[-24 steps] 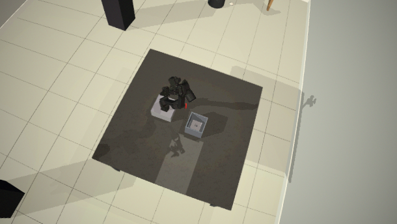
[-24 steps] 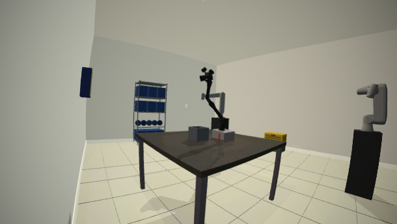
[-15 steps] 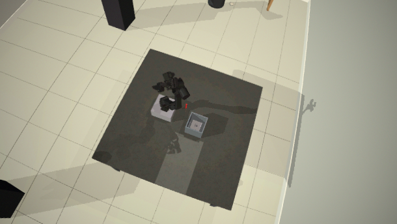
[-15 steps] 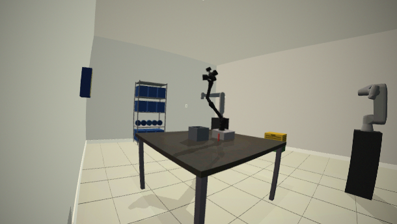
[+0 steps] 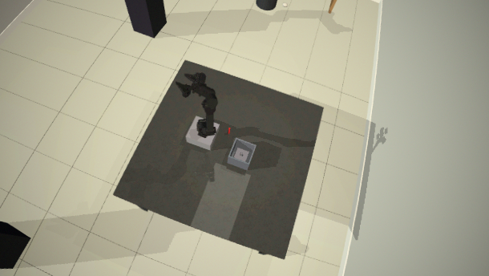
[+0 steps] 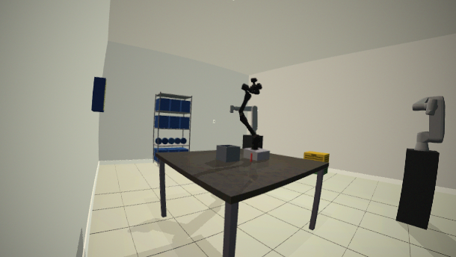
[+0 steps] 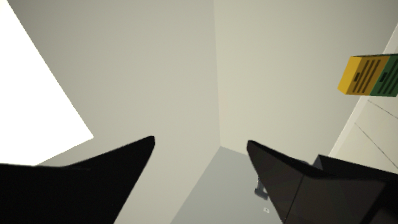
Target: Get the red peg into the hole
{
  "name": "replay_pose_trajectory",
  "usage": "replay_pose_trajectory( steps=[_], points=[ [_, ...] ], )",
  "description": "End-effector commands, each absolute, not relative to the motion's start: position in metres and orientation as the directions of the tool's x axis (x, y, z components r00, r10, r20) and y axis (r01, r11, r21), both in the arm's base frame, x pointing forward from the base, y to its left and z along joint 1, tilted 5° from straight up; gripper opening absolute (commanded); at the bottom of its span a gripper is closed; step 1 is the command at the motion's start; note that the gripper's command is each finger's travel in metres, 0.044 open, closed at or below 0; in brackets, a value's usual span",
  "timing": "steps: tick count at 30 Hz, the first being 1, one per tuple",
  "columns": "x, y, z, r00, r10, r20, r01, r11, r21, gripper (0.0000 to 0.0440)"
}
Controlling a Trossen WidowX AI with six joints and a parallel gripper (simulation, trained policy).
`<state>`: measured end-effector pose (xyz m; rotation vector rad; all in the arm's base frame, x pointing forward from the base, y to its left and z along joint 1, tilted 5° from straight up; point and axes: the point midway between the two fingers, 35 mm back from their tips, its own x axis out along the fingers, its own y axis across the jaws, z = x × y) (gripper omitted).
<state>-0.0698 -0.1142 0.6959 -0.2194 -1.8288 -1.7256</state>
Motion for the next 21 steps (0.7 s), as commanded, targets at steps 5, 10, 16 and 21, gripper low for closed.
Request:
replay_pose_trajectory(
  steps=[5,10,16,21],
  points=[
    [-0.106,-0.047,0.684,-0.856,-0.031,0.516,0.5,0.205,0.841,0.044],
    [-0.12,0.0,0.67,-0.862,0.138,0.488,0.507,0.242,0.827,0.044],
    [-0.128,0.056,0.648,-0.837,0.336,0.432,0.526,0.276,0.805,0.044],
    [-0.126,0.101,0.624,-0.793,0.489,0.364,0.544,0.299,0.784,0.044]
  ],
)
